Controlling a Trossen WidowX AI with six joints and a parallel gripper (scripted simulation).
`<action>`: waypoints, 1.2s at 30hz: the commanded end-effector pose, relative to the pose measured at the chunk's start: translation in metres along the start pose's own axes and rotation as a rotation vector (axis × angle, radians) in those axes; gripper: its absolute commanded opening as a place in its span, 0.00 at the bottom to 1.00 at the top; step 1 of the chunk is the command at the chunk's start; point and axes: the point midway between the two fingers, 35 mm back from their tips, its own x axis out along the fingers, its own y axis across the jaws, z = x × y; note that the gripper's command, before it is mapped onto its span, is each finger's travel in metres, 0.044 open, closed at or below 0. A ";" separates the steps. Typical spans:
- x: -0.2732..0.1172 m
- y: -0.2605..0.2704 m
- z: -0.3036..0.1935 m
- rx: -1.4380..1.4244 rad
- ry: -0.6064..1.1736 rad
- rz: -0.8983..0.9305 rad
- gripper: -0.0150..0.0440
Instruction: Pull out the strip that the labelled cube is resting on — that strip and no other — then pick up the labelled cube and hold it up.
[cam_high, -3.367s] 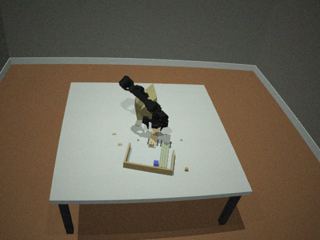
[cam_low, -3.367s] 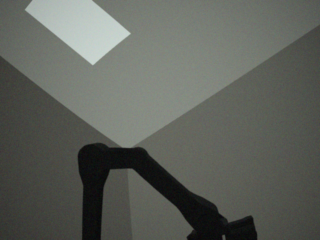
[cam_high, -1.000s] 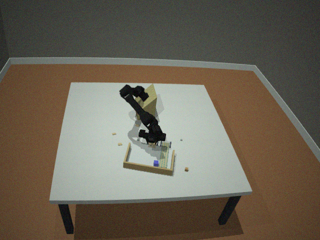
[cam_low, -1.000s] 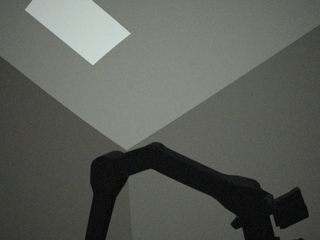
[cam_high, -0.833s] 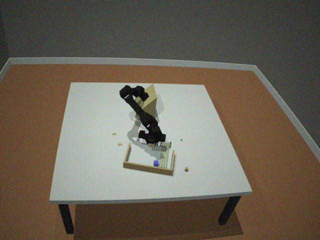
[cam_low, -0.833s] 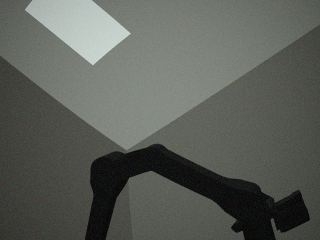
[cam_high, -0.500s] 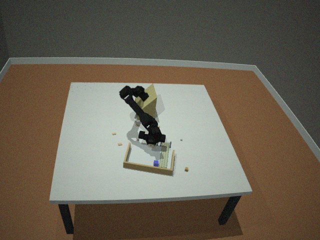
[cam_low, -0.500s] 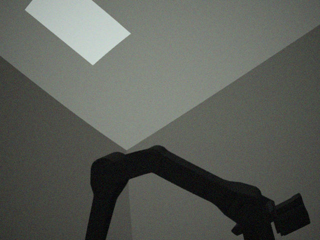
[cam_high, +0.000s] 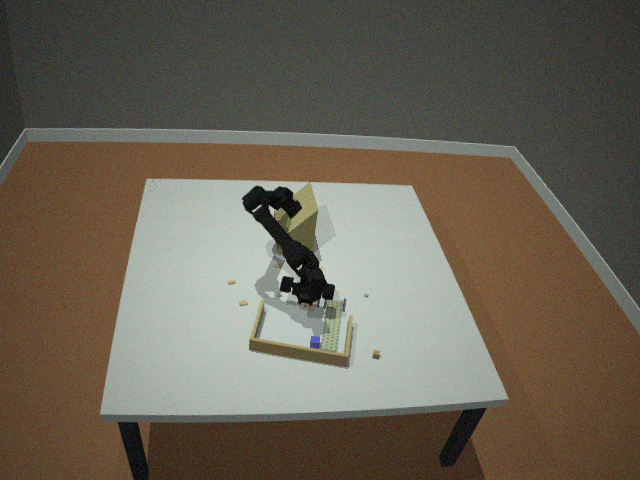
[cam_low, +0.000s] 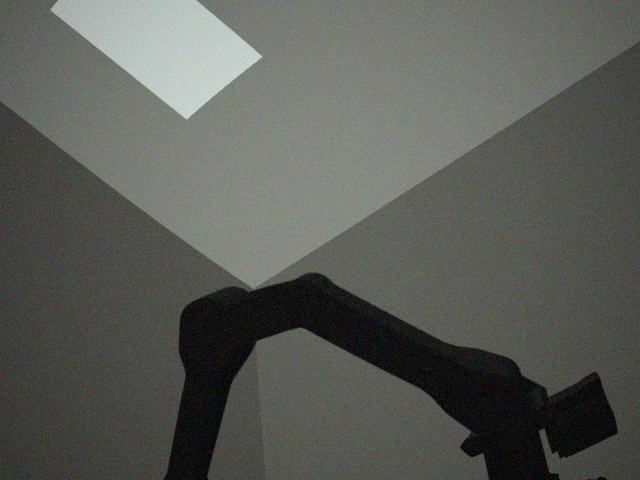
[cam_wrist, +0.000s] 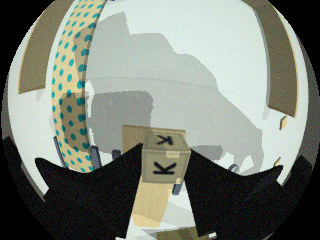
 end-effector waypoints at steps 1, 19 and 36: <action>-0.010 -0.002 -0.012 -0.004 0.001 0.000 0.25; -0.042 -0.016 -0.059 -0.012 0.004 -0.004 0.25; -0.057 -0.026 -0.095 -0.014 0.006 -0.003 0.25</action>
